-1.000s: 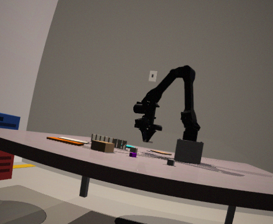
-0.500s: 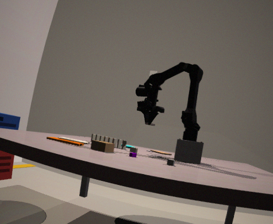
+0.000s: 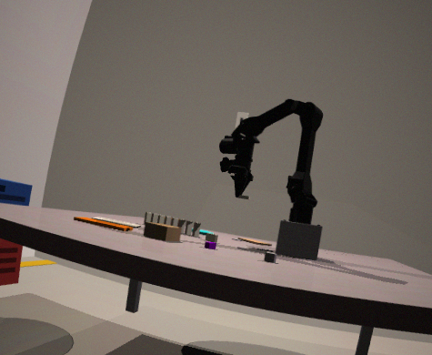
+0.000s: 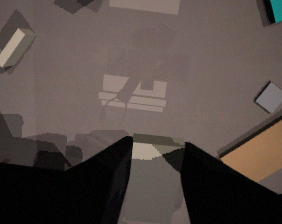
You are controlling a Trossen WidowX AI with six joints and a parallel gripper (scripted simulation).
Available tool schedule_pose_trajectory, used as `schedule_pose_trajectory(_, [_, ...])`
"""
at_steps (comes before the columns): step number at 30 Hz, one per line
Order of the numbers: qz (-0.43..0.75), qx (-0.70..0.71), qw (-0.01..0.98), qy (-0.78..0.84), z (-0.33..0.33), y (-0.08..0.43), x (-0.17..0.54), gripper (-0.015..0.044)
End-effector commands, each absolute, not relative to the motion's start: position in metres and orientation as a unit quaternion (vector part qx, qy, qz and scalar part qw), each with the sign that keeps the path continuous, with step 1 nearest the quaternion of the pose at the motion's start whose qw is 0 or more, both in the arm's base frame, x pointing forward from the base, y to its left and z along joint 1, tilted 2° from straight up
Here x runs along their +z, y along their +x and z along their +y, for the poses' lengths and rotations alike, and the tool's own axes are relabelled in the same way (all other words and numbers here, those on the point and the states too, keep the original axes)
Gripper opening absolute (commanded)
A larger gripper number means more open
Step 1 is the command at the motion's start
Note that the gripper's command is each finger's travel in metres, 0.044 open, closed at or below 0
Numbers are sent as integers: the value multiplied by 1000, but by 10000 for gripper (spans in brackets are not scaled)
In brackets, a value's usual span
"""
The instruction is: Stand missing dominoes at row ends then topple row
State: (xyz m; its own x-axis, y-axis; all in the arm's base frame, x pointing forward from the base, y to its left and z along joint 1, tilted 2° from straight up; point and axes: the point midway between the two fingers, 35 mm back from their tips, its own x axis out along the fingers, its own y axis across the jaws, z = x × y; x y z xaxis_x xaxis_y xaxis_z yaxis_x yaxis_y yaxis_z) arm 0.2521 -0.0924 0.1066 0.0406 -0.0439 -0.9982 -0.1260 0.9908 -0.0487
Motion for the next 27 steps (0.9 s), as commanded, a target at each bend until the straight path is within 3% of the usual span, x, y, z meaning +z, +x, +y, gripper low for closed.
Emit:
schedule_pose_trajectory(1, [631, -288, 667, 271, -114, 239, 108, 107])
schedule_pose_trajectory(10, [540, -436, 579, 427, -124, 233, 108, 107])
schedule_pose_trajectory(27, [536, -441, 575, 433, -124, 232, 108, 107])
